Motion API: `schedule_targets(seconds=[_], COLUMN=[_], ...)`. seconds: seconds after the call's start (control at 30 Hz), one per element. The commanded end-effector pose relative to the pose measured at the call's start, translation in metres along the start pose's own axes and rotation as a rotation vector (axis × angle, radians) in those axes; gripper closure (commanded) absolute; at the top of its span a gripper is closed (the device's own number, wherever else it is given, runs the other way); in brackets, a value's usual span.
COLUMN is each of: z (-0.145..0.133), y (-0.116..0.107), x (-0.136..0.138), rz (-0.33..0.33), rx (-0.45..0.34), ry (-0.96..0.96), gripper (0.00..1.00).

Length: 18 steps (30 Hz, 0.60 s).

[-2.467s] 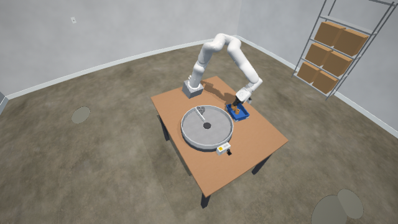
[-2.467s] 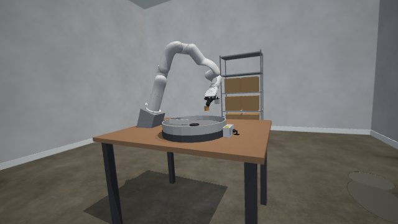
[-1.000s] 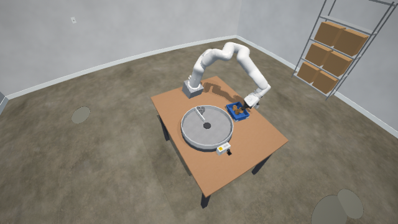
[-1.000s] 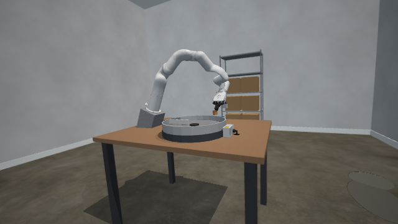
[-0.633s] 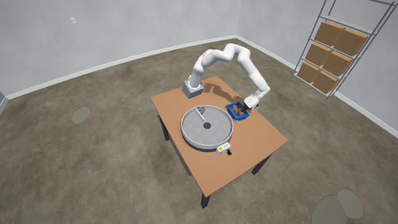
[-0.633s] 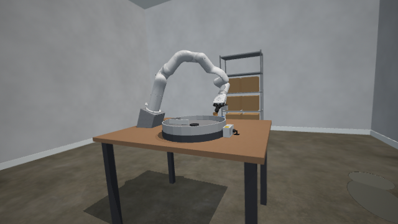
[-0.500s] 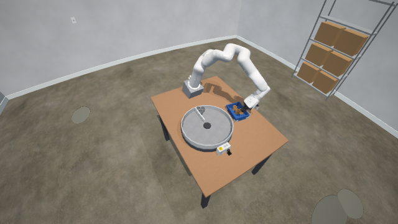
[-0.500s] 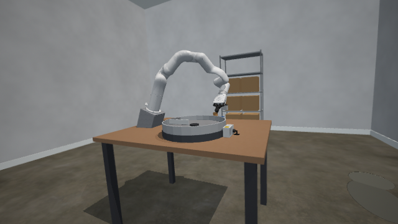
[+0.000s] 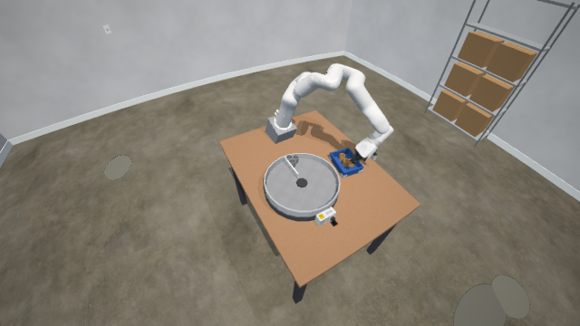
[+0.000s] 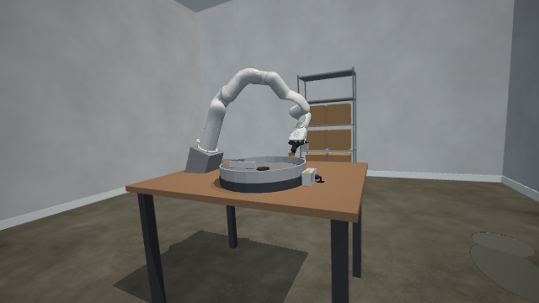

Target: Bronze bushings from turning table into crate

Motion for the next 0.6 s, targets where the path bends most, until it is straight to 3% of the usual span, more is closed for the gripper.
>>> schedule_targets(seconds=[0.0,0.57], z=[0.003,0.019], y=[0.002,0.021], x=[0.000,-0.003], rz=[-0.001,-0.001], rx=[0.003,0.003], ry=[0.002,0.002], gripper=[1.00,1.00])
Point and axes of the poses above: the point where the finger pads meet when closed, its own y axis out along the fingers, its own x axis across the jaws, z = x × y, the point moved 10 cm from there along -y, back along the fingers, and after that the axes turned 12 degrees about y, right-handed, at the moved point
